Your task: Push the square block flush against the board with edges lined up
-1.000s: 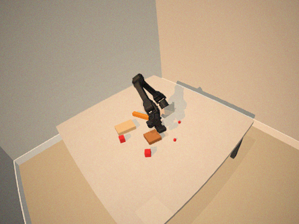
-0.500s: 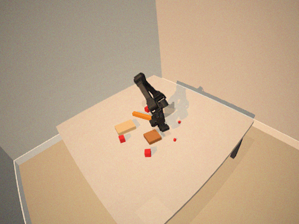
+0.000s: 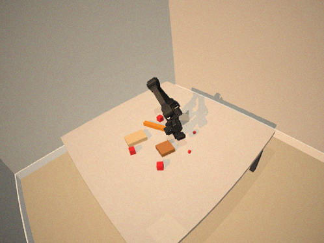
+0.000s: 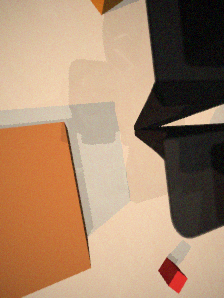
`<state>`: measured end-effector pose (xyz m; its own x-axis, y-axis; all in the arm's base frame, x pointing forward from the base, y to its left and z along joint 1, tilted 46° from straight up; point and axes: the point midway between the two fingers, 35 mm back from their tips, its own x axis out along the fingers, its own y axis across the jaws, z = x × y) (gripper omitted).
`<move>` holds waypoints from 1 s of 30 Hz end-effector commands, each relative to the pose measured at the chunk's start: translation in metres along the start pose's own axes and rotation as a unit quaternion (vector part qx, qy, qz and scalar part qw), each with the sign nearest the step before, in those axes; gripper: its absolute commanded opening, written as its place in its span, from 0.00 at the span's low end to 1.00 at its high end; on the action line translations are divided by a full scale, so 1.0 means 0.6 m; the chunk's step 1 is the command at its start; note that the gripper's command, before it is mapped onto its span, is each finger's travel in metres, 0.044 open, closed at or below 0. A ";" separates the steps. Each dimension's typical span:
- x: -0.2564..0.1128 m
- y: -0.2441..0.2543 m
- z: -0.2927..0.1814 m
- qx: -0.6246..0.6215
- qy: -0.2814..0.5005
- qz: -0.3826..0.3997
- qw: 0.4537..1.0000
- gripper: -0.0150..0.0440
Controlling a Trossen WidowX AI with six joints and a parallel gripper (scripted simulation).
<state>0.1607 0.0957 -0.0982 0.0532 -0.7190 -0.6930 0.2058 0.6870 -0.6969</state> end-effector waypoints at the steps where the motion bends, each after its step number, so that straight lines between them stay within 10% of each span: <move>1: -0.064 0.006 0.002 0.004 -0.004 0.013 1.000 0.25; 30: 0.025 0.064 0.053 -0.012 -0.006 0.013 1.000 0.25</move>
<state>0.1968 0.1093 -0.1284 0.0663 -0.7017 -0.7094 0.1796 0.7077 -0.6833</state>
